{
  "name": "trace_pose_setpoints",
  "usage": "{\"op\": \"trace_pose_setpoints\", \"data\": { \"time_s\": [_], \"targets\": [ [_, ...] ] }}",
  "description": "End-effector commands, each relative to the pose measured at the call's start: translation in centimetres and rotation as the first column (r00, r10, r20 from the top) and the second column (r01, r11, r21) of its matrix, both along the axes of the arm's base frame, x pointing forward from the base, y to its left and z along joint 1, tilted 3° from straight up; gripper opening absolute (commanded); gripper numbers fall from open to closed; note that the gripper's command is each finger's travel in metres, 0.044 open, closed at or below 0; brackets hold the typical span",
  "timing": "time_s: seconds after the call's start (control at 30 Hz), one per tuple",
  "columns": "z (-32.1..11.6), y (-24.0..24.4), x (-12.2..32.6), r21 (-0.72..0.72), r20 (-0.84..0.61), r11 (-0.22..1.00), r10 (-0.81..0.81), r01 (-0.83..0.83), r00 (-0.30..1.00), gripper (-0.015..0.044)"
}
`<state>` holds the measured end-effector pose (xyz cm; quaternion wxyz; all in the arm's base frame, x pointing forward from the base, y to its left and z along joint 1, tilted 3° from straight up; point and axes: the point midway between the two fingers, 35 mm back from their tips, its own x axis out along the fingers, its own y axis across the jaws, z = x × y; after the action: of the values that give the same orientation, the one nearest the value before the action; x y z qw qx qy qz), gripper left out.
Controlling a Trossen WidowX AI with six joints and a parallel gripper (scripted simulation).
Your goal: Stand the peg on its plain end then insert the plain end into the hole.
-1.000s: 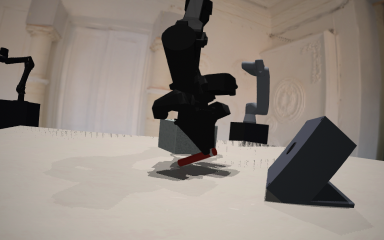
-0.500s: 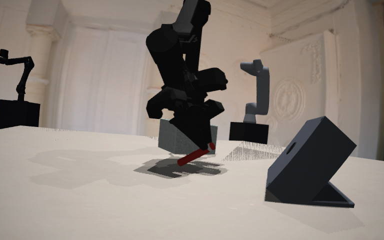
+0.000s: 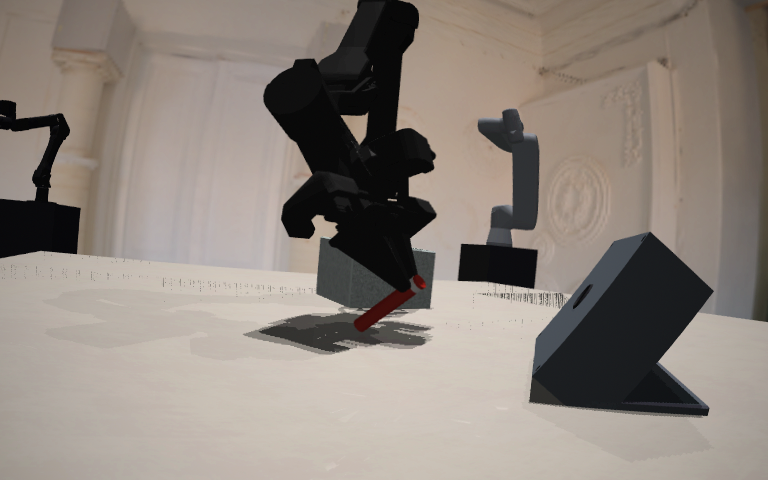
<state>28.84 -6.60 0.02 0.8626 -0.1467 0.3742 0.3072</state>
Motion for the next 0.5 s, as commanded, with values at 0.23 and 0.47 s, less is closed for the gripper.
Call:
{"op": "trace_pose_setpoints", "data": {
  "time_s": [0.23, 0.47],
  "targets": [
    [0.15, -0.39, -0.70, 0.065, 0.077, 0.998, 0.003, -0.008, 0.997, 0.0049],
    [0.23, -0.69, -1.07, 0.104, 0.123, 0.995, 0.000, -0.013, 0.992, 0.0049]
  ]
}}
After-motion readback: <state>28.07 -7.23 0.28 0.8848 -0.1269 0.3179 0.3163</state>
